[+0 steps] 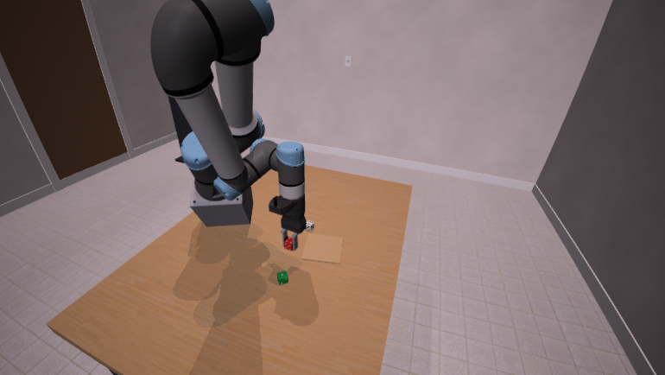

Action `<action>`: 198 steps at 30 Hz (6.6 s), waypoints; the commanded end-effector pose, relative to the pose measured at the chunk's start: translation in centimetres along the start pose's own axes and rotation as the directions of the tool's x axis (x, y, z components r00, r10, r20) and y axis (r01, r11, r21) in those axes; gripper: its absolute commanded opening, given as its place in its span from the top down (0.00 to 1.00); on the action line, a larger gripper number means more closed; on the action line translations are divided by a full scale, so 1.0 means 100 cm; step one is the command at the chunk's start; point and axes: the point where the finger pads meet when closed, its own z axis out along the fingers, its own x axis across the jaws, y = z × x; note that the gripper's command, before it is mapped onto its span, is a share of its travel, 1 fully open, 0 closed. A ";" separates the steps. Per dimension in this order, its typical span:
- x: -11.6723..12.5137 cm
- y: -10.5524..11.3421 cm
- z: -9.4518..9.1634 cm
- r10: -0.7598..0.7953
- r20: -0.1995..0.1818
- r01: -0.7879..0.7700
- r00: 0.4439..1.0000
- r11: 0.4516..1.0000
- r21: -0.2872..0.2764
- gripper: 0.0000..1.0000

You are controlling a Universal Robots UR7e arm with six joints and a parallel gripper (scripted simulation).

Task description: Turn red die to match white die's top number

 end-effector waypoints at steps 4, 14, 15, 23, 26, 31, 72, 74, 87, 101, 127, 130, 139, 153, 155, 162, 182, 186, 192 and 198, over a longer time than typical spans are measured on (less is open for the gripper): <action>0.000 0.000 -0.011 0.000 -0.003 0.000 1.000 1.000 -0.001 0.43; 0.000 0.000 -0.015 0.000 -0.003 0.000 1.000 1.000 -0.001 0.43; 0.000 0.000 -0.015 0.000 -0.003 0.000 1.000 1.000 -0.001 0.43; 0.000 0.000 -0.015 0.000 -0.003 0.000 1.000 1.000 -0.001 0.43; 0.000 0.000 -0.015 0.000 -0.003 0.000 1.000 1.000 -0.001 0.43; -0.001 0.000 -0.015 -0.008 -0.003 0.008 1.000 1.000 -0.001 0.43; -0.044 0.066 -0.016 -0.860 0.002 0.860 0.510 0.510 -0.010 0.43; -0.046 0.070 -0.016 -0.887 0.002 0.887 0.462 0.462 -0.010 0.43; -0.054 0.098 -0.018 -0.991 0.004 0.991 0.135 0.135 -0.007 0.43; -0.058 0.125 -0.020 -0.983 0.002 0.983 -0.183 -0.183 -0.003 0.43; -0.059 0.129 -0.018 -0.974 0.002 0.974 -0.228 -0.228 -0.003 0.43; -0.059 0.129 -0.016 -0.974 0.002 0.974 -0.228 -0.228 -0.002 0.43; -0.059 0.129 0.000 -0.974 0.002 0.974 -0.228 -0.228 -0.002 0.43; -0.059 0.129 0.042 -0.974 0.002 0.974 -0.228 -0.228 -0.002 0.43; -0.059 0.129 0.049 -0.974 0.002 0.974 -0.228 -0.228 -0.002 0.43; -0.059 0.129 0.068 -0.974 0.002 0.974 -0.228 -0.228 -0.002 0.43; -0.059 0.129 0.076 -0.974 0.002 0.974 -0.228 -0.228 -0.002 0.43; -0.059 0.129 0.076 -0.974 0.002 0.974 -0.228 -0.228 -0.002 0.43; -0.059 0.129 0.076 -0.974 0.002 0.974 -0.228 -0.228 -0.002 0.43; -0.059 0.129 0.076 -0.974 0.002 0.974 -0.228 -0.228 -0.002 0.43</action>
